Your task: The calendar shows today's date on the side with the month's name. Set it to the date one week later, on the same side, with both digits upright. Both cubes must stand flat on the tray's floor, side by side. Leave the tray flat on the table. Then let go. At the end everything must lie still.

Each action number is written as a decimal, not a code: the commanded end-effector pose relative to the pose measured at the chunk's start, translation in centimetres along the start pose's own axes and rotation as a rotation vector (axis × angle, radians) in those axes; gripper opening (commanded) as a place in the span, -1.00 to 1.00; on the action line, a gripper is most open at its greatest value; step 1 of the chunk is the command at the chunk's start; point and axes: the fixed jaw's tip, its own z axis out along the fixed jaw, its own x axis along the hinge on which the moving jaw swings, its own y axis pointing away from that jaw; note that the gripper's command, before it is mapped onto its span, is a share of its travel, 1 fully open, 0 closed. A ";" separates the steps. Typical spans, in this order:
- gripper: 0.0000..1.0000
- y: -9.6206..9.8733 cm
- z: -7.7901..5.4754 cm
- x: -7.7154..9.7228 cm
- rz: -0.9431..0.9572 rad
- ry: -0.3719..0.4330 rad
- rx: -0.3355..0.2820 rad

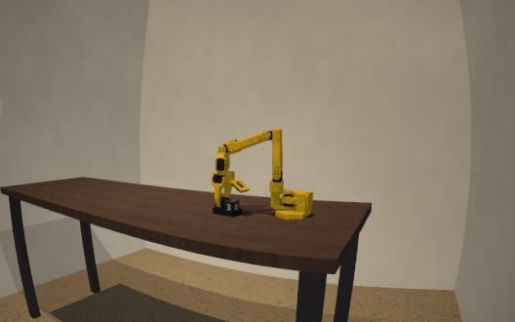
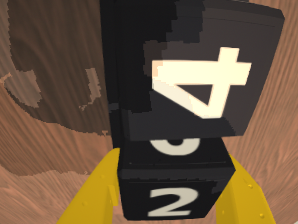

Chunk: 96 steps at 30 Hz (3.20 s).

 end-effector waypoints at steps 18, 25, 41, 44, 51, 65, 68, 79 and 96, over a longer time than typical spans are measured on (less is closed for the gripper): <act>-0.95 0.1 0.2 0.2 0.001 0.013 0.007; -0.68 0.1 0.2 0.2 0.001 0.013 0.007; -0.56 0.1 0.2 0.2 0.001 0.013 0.007; -0.50 0.1 0.2 0.2 0.001 0.013 0.007; -0.40 0.1 0.2 0.2 0.001 0.013 0.007; -0.29 0.1 0.2 0.2 0.001 0.013 0.007; -0.29 0.1 0.2 0.2 0.001 0.013 0.007; -0.29 0.0 -2.4 0.5 0.001 0.013 0.007; -0.29 0.1 -5.8 0.1 0.001 0.013 0.007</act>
